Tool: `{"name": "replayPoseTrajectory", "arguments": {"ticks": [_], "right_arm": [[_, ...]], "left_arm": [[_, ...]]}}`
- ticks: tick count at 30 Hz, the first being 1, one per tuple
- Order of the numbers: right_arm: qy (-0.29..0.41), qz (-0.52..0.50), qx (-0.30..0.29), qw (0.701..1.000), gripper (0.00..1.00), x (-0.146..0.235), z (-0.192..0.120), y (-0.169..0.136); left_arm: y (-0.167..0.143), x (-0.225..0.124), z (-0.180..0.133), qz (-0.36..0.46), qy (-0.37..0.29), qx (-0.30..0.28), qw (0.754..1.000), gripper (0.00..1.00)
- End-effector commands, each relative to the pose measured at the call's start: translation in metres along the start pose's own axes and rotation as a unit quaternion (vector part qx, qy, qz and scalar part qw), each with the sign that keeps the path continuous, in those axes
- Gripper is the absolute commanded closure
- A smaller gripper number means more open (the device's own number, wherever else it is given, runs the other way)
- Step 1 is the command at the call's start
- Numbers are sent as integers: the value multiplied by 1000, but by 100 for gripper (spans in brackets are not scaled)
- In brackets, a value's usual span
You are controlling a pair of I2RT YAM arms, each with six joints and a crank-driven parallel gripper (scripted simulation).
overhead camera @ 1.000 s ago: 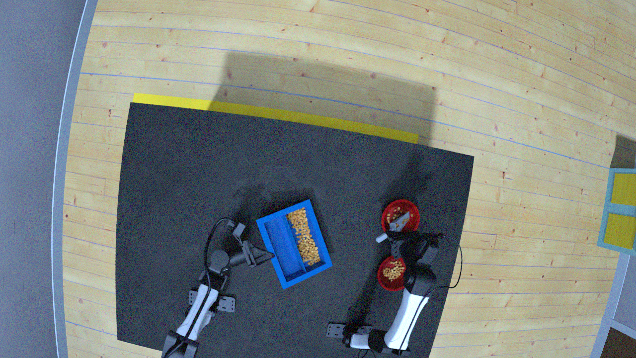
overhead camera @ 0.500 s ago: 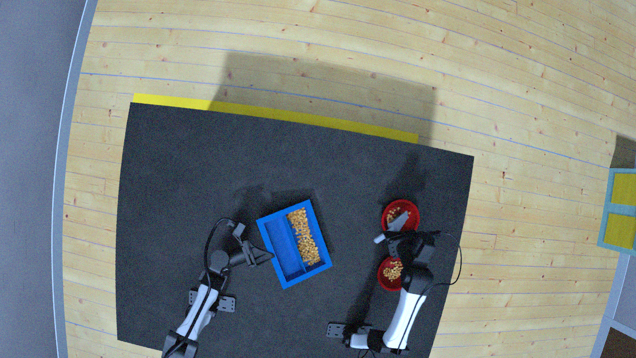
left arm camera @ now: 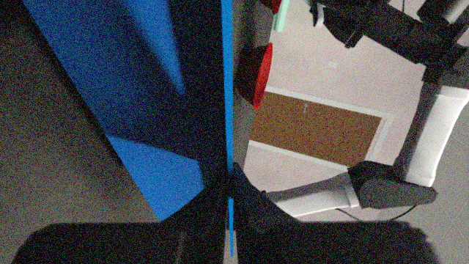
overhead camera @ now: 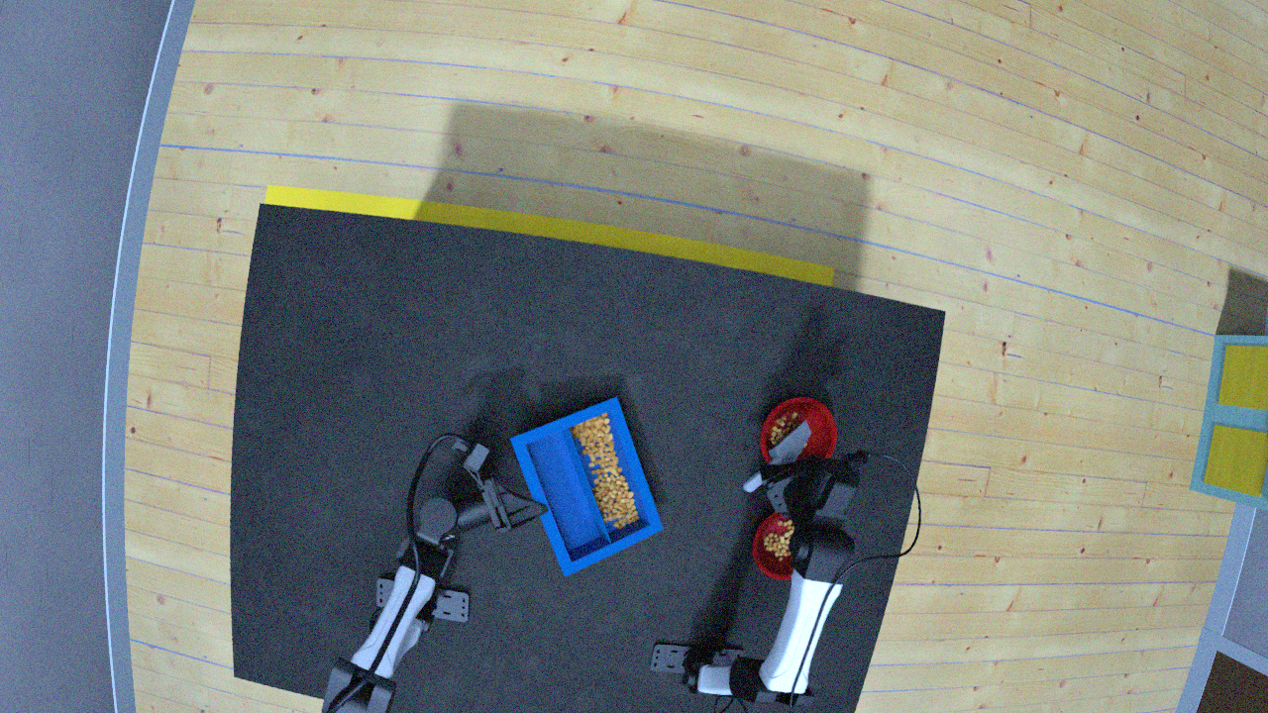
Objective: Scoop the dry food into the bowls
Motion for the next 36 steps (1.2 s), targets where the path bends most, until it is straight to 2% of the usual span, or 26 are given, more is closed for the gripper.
{"name": "replayPoseTrajectory", "arguments": {"ticks": [1, 6, 18, 23, 36], "right_arm": [[28, -11, -37, 999, 100, 4, -28, 6], [31, -14, -34, 999, 100, 4, -30, 3], [-1, -210, -101, 972, 100, -31, -8, -18], [-7, -253, -117, 960, 100, -41, -2, -21], [10, -246, -133, 960, 100, -34, -11, -12]], "left_arm": [[6, -29, -3, 51, -45, -7, 998, 100], [6, -29, -3, 51, -45, -7, 998, 100], [6, -29, -3, 51, -45, -7, 998, 100], [6, -29, -3, 51, -45, -7, 998, 100], [6, -29, -3, 51, -45, -7, 998, 100]]}}
Point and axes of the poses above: on each arm, the point where the finger pads meet when closed, its own z axis out along the fingers, its own x axis across the jaws, y = z × x, the point moved 7 cm from there along -z, back along the fingers, and after that the axes turned 1 degree about -z, right-handed, at the moved point
